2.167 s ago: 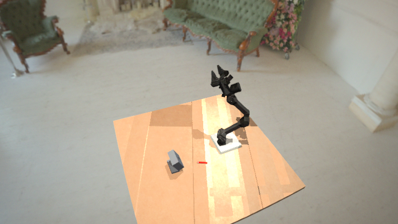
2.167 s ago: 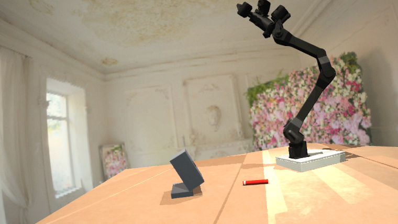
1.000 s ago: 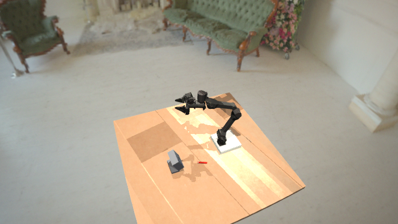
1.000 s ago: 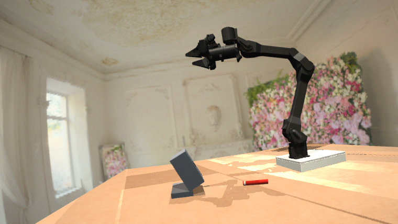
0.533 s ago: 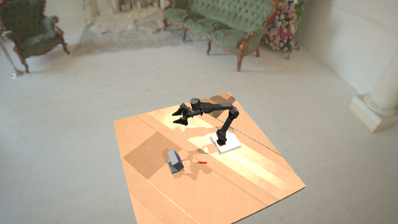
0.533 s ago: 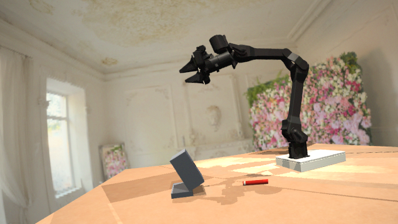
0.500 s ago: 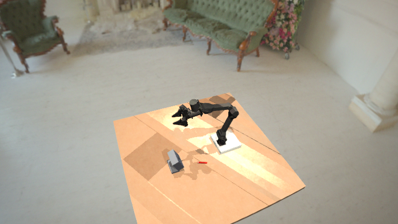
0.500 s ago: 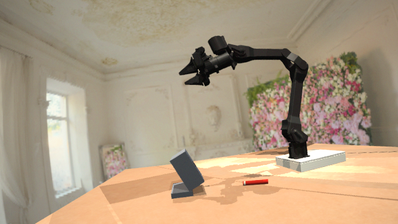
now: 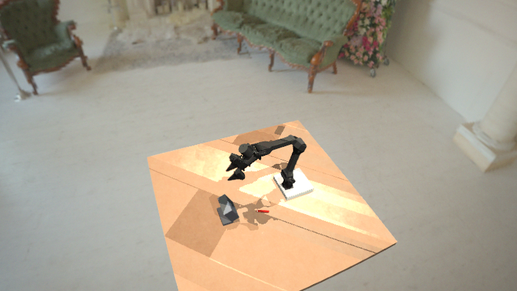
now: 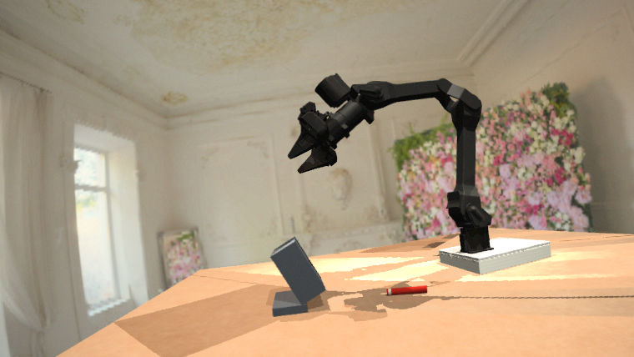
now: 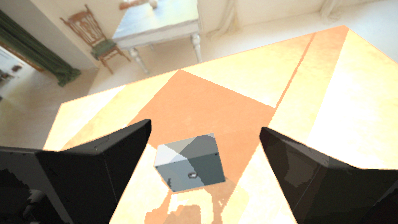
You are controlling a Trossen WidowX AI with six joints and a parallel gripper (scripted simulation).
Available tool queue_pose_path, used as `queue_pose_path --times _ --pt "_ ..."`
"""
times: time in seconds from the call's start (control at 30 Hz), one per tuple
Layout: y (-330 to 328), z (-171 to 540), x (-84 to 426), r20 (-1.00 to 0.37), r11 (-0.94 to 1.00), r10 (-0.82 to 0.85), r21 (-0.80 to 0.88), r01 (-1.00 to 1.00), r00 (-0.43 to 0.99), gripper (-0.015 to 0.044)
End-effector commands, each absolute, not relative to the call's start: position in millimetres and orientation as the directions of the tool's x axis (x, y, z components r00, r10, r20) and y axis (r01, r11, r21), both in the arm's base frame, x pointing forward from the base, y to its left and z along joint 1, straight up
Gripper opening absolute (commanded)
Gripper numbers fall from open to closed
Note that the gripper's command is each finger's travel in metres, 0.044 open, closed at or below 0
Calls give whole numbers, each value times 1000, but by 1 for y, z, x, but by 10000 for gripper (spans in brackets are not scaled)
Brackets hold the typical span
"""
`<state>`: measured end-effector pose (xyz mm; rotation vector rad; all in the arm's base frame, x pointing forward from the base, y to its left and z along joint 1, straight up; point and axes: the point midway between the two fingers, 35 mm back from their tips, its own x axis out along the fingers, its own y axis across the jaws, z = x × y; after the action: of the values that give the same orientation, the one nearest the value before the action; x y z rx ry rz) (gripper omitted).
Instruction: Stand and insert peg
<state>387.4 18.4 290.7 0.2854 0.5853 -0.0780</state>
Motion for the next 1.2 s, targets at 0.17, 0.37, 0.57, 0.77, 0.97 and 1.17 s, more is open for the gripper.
queue_pose_path --times 0.17,0.37,0.57,0.77,0.97,1.17 --pt "52 215 373 -769 946 79 259 196 634 440" --pt "74 173 352 -876 942 111 243 232 469 440" --pt "92 137 324 -950 940 120 201 274 287 440" --pt "104 109 294 -989 937 107 134 323 98 440" --pt "112 87 260 -993 931 76 37 363 -92 440" --pt "114 82 252 -988 929 65 10 370 -137 440"
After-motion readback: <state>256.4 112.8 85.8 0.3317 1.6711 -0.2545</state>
